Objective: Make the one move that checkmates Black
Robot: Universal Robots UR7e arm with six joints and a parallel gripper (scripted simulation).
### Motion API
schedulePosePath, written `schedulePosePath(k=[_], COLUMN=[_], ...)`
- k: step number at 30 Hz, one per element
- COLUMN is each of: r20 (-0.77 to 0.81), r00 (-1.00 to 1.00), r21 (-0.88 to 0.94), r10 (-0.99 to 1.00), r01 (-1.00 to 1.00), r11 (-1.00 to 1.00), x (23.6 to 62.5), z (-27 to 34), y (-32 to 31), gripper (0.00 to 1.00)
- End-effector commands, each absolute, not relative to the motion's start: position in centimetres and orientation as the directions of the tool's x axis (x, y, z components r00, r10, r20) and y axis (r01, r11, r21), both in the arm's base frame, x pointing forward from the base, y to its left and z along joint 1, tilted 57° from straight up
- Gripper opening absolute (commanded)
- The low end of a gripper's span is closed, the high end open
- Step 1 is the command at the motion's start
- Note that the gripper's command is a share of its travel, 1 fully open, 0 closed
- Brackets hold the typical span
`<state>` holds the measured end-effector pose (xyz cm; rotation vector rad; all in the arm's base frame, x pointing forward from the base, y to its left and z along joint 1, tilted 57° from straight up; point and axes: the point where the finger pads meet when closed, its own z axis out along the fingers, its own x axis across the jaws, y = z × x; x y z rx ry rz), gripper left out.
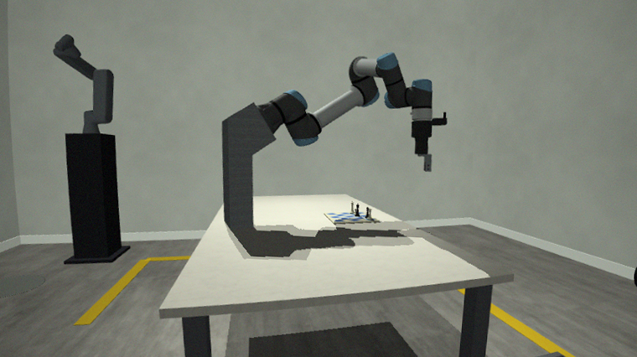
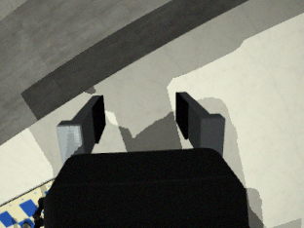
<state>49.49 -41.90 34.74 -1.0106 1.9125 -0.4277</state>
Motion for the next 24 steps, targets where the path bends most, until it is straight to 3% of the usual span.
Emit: schedulePosePath(k=[1,24], r20=[-0.557,-0.561], r00=[-0.258,-0.261], r21=[-0.638,-0.633], r10=[-0.790,-0.785], r01=[-0.476,-0.476], r11=[0.605,0.610], x=[49.46,49.48], z=[34.79,34.72], y=[-41.93,-41.94], gripper=[1.00,1.00])
